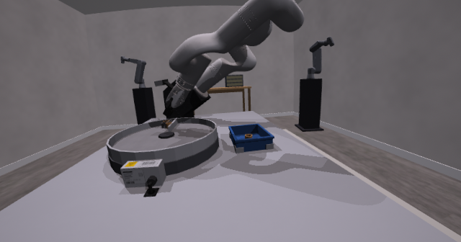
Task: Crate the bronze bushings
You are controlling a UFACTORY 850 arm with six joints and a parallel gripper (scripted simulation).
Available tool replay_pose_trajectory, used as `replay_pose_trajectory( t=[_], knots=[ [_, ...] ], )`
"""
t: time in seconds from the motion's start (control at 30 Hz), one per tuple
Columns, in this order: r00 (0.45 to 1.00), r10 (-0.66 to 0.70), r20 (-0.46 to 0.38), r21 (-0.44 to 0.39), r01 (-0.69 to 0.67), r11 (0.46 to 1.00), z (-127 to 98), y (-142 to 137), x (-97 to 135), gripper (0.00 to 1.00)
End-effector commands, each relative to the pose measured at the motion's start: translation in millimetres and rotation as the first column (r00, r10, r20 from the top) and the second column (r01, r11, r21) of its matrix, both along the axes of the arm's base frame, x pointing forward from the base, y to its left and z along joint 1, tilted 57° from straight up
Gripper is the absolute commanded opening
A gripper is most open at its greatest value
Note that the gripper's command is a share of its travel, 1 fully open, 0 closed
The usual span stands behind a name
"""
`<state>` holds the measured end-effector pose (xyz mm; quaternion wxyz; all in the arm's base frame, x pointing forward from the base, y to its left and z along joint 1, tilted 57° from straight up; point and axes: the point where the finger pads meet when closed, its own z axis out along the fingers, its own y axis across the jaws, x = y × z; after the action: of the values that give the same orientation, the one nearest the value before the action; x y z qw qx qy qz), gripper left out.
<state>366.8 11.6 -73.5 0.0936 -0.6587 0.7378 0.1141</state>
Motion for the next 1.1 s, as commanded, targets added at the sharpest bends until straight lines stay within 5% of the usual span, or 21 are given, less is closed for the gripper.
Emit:
replay_pose_trajectory(
  t=[0.0,1.07],
  knots=[
    [0.993,-0.018,0.12,-0.019,0.02,1.0,-9,-4,-1,0.1],
    [0.993,-0.018,0.12,-0.019,0.02,1.0,-23,15,3,0.1]
  ],
)
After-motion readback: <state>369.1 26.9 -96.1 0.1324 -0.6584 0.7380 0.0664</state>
